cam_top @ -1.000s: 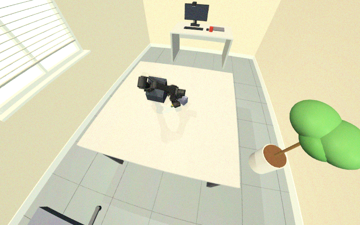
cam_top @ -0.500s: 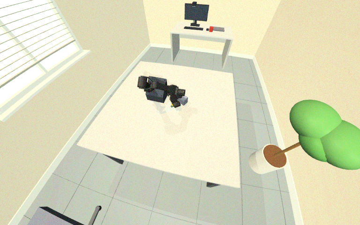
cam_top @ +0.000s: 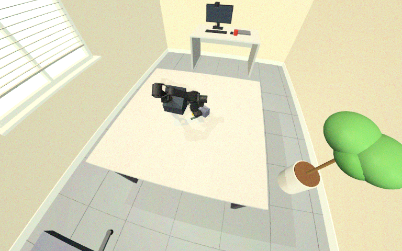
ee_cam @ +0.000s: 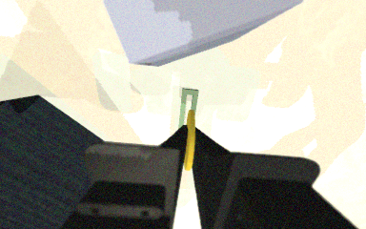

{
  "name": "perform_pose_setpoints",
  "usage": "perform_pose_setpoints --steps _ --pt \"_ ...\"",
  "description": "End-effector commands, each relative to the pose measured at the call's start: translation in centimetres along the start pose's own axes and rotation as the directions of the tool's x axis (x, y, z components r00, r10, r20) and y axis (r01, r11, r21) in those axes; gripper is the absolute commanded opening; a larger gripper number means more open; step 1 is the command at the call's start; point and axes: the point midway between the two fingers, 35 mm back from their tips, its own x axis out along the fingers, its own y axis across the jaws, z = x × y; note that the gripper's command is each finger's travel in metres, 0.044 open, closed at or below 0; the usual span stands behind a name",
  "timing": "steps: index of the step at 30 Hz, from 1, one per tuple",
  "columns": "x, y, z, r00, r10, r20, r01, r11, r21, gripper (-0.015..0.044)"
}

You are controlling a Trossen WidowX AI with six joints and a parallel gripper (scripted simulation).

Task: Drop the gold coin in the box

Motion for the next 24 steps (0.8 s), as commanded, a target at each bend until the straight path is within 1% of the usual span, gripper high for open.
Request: perform_pose_setpoints --steps 1,20,24 --pt "-1.0 -0.1 0.2 1.0 0.001 0.011 -0.001 1.0 0.009 0.0" --pt "-5.8 0.0 -0.2 1.0 0.0 0.008 0.0 1.0 0.009 0.0" --pt "-6.2 0.0 -0.3 1.0 -0.001 0.008 0.001 1.0 0.015 0.0"
